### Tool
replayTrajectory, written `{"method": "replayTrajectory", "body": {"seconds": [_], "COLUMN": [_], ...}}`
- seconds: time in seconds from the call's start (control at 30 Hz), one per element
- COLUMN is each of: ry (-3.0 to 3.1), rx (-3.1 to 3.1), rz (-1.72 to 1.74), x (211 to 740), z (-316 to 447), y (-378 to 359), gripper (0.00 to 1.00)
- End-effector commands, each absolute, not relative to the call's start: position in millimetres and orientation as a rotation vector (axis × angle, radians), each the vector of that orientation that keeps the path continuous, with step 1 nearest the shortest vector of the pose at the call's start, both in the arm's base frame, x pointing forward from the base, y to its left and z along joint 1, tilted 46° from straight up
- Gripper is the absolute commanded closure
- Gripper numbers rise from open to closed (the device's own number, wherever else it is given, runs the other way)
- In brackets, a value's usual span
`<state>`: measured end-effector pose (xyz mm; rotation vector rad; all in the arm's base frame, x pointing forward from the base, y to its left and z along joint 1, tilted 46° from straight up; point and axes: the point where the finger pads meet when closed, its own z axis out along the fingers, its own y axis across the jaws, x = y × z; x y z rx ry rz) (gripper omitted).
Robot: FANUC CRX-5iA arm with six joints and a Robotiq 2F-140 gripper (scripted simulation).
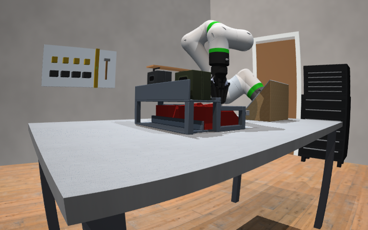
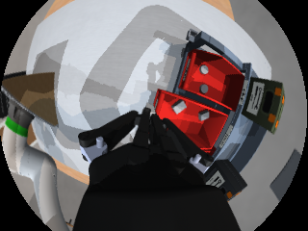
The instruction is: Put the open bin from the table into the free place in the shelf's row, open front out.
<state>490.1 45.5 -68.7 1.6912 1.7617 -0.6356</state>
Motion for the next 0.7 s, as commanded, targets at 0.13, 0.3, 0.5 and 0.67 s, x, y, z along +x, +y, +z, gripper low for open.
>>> {"method": "replayTrajectory", "body": {"seconds": [0.13, 0.3, 0.5, 0.67], "ry": [1.762, 1.762, 1.762, 1.762], "rx": [1.691, 1.691, 1.691, 1.691], "rz": [-0.635, -0.635, -0.635, -0.635], "x": [494.2, 496.7, 500.7, 504.2], "z": [-68.4, -68.2, -67.9, -67.7], "y": [46.1, 46.2, 46.5, 46.8], "gripper": [1.00, 1.00, 1.00, 1.00]}}
